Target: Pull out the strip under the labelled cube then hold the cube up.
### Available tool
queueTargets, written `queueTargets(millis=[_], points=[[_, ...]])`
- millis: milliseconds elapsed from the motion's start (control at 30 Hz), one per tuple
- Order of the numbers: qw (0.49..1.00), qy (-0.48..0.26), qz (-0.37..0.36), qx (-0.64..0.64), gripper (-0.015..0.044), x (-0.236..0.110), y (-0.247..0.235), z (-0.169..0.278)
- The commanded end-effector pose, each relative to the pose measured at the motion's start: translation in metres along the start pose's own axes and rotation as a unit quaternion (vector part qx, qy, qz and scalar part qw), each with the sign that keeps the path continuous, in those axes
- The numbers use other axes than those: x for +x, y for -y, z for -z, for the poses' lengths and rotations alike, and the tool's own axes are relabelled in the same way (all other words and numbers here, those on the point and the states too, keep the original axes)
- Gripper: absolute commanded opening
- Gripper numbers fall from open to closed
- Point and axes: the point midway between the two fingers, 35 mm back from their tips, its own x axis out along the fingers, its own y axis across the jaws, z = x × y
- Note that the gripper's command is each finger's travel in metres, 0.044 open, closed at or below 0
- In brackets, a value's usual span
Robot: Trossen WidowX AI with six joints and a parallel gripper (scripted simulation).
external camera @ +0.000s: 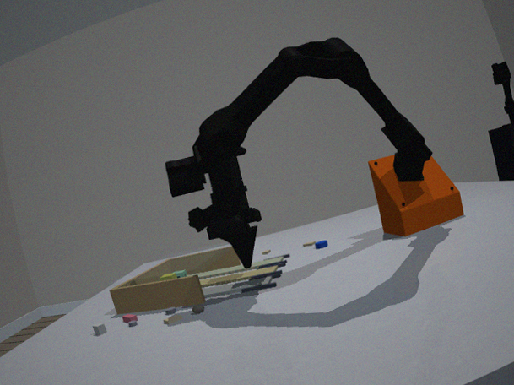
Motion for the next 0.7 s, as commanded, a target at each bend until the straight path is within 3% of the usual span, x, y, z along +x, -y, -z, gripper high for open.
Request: queueTargets(millis=[0,667], points=[[1.0,-0.004,0.003,0.005,0.0,0.01,0.003,0.002],[1.0,-0.004,0.002,0.005,0.0,0.032,0.004,0.005]])
